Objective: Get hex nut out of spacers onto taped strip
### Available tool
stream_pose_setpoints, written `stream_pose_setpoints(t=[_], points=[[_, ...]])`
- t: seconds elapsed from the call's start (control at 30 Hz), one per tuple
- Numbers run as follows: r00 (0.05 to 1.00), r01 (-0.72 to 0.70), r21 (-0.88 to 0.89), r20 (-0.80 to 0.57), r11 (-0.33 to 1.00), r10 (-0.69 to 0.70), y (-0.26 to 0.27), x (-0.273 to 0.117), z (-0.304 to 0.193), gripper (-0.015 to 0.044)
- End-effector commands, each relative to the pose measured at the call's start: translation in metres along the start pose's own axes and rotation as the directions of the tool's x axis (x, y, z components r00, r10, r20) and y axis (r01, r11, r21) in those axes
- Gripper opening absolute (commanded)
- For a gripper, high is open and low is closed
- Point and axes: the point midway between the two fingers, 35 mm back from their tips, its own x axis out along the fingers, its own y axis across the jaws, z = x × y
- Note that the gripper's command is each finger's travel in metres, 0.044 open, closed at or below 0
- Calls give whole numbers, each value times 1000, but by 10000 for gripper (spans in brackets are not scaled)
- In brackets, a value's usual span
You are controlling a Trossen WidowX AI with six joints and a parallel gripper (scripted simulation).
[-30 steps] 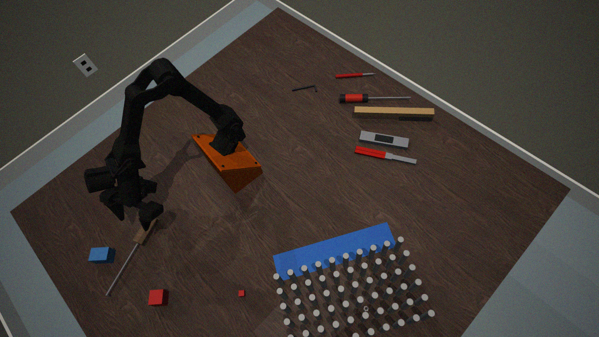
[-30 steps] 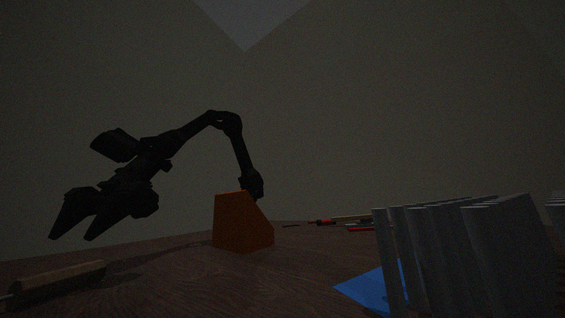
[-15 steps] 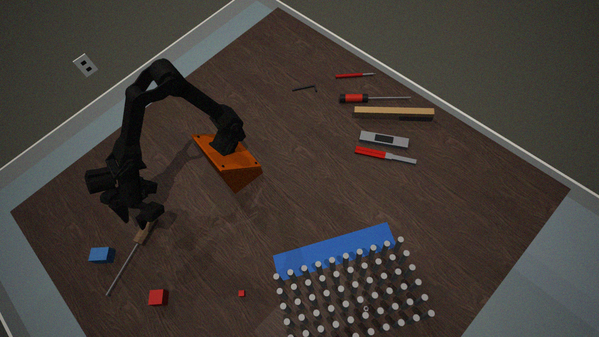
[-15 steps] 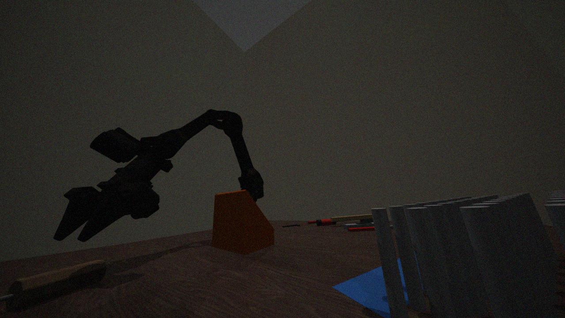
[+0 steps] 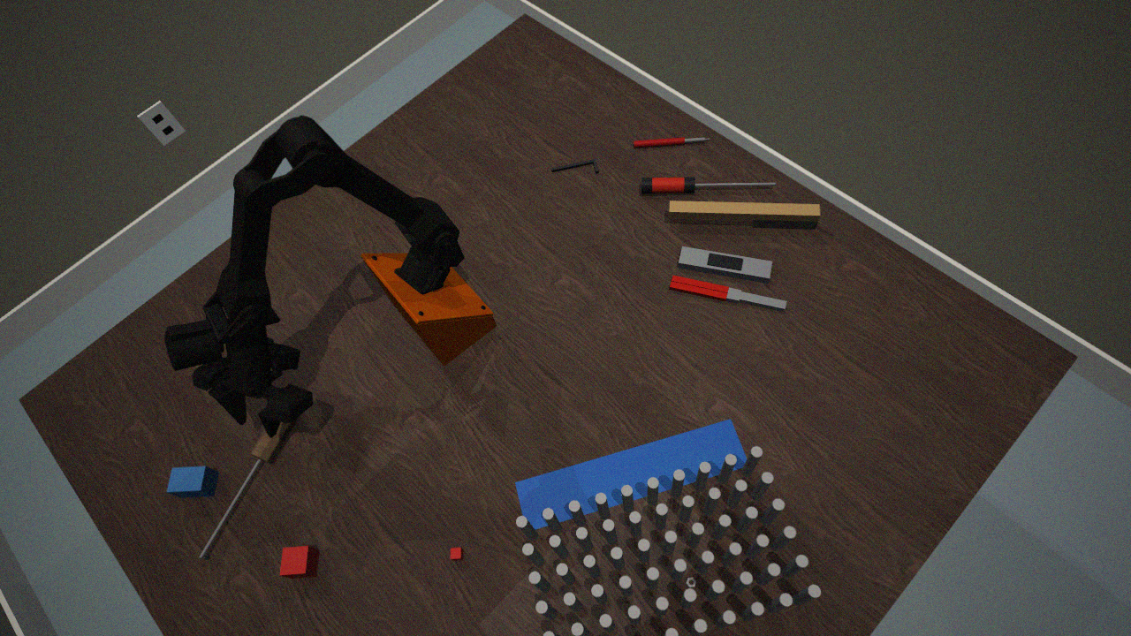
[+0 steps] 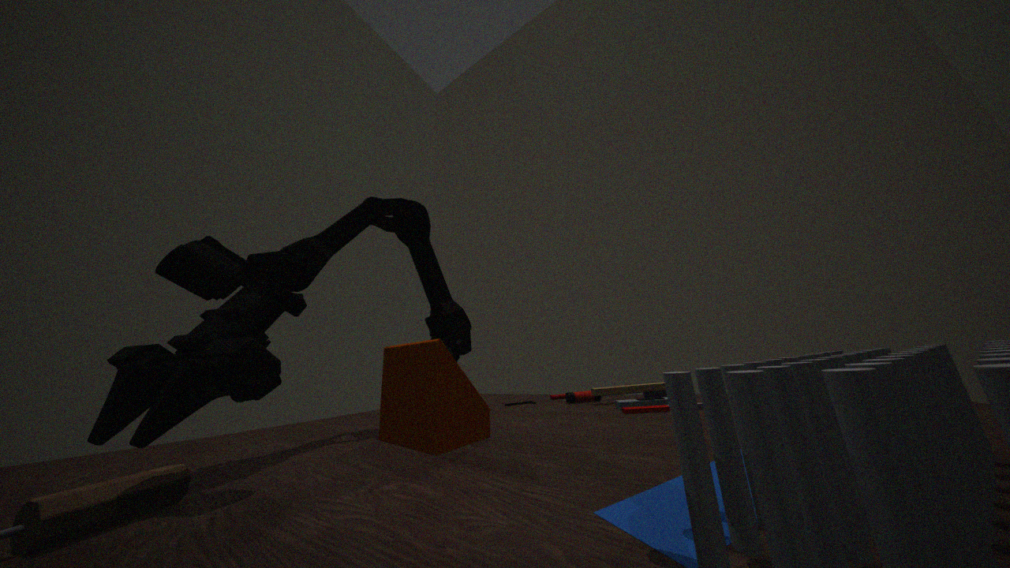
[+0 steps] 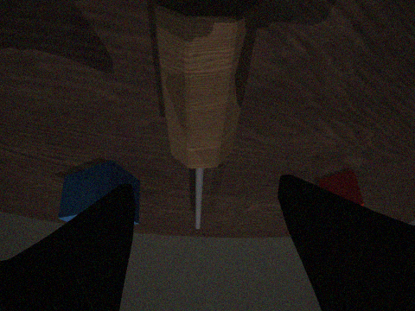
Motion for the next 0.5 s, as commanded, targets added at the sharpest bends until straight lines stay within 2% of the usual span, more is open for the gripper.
stream_pose_setpoints(t=[0.0, 0.47], points=[[1000, -1, 3, 4, 1000, 1, 0, 6, 5, 280], [1000, -1, 3, 4, 1000, 1, 0, 25, 18, 280]])
